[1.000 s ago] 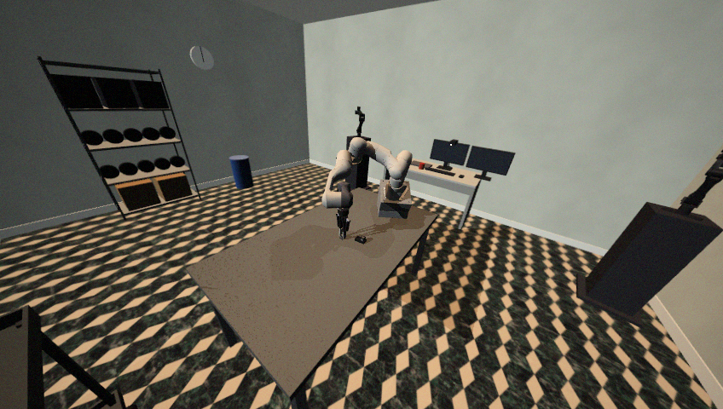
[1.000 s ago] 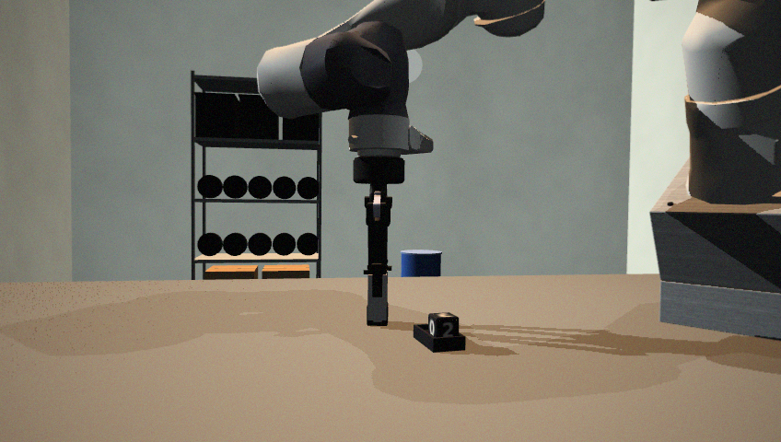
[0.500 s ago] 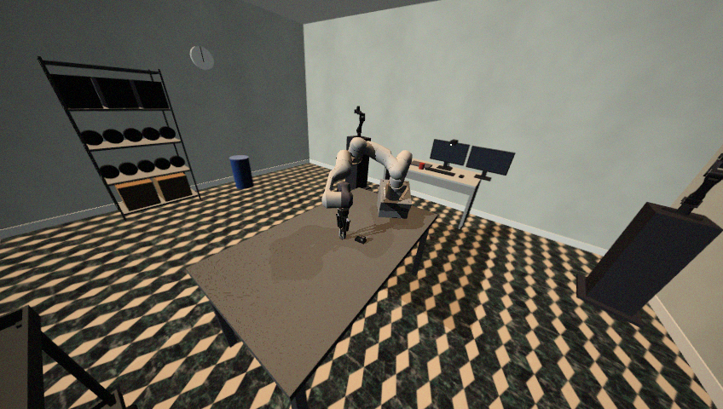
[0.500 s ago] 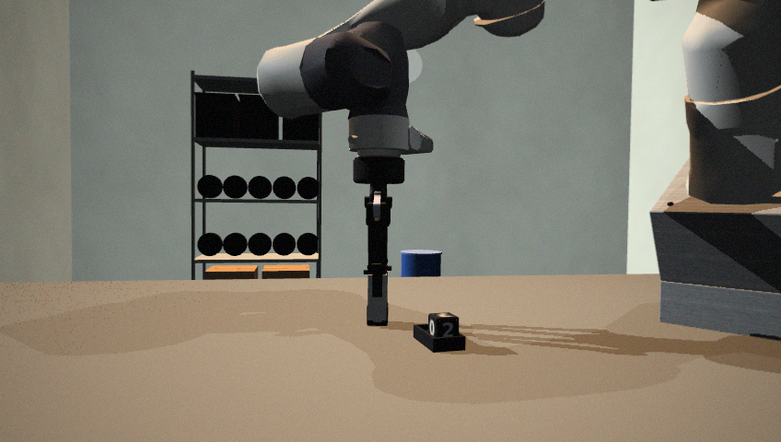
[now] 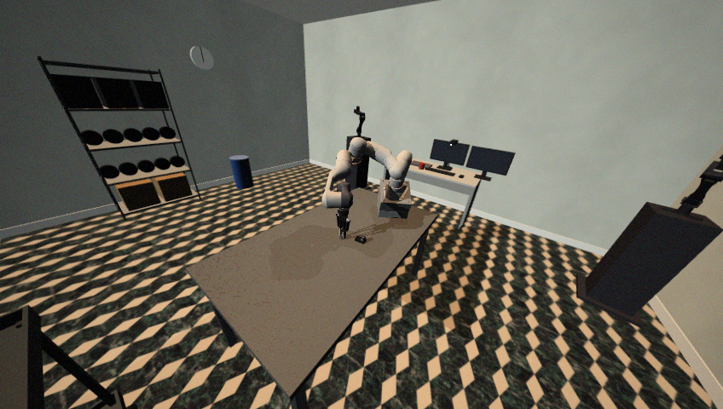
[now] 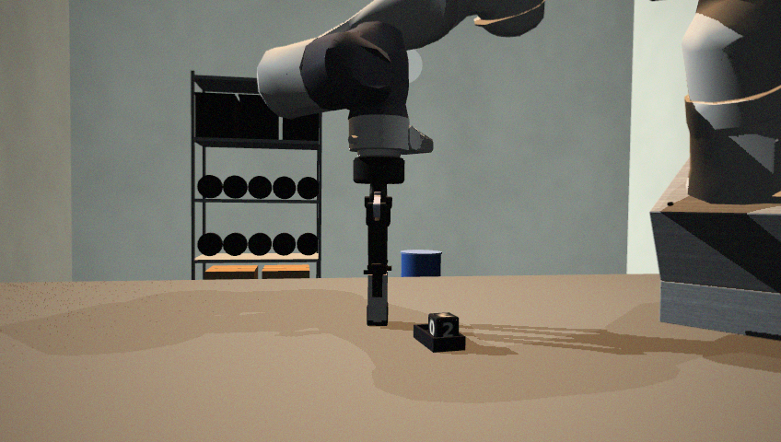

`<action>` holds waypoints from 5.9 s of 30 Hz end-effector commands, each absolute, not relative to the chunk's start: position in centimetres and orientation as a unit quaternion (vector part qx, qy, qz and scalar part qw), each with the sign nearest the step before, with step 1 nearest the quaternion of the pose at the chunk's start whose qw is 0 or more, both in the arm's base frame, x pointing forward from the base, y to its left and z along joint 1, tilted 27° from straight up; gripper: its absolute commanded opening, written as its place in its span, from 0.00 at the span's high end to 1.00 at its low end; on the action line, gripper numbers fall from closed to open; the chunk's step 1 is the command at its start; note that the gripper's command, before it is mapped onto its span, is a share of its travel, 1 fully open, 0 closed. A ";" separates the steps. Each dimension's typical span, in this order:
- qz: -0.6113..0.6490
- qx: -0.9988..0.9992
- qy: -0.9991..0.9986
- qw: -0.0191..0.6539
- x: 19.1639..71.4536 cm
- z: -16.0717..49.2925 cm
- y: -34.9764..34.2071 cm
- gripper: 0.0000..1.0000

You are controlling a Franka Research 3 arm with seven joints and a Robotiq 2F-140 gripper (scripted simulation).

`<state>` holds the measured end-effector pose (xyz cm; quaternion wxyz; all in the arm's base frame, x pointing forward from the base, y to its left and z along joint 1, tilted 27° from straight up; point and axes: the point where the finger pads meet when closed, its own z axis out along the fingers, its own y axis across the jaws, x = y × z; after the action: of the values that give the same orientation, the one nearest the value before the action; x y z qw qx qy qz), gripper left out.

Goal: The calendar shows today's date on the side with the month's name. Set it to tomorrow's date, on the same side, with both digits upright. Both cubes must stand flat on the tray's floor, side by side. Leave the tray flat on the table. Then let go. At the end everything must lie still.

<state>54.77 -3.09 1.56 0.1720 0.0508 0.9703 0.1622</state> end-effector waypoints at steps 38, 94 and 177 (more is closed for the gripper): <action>0.163 0.053 0.970 0.173 53.1 6.1 -4.6 0.72; 0.164 0.059 0.970 0.172 52.0 8.7 -5.5 0.72; 0.164 0.059 0.970 0.172 53.8 4.1 -4.0 0.72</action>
<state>53.52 -4.06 4.25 0.1698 0.0546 0.9705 0.1622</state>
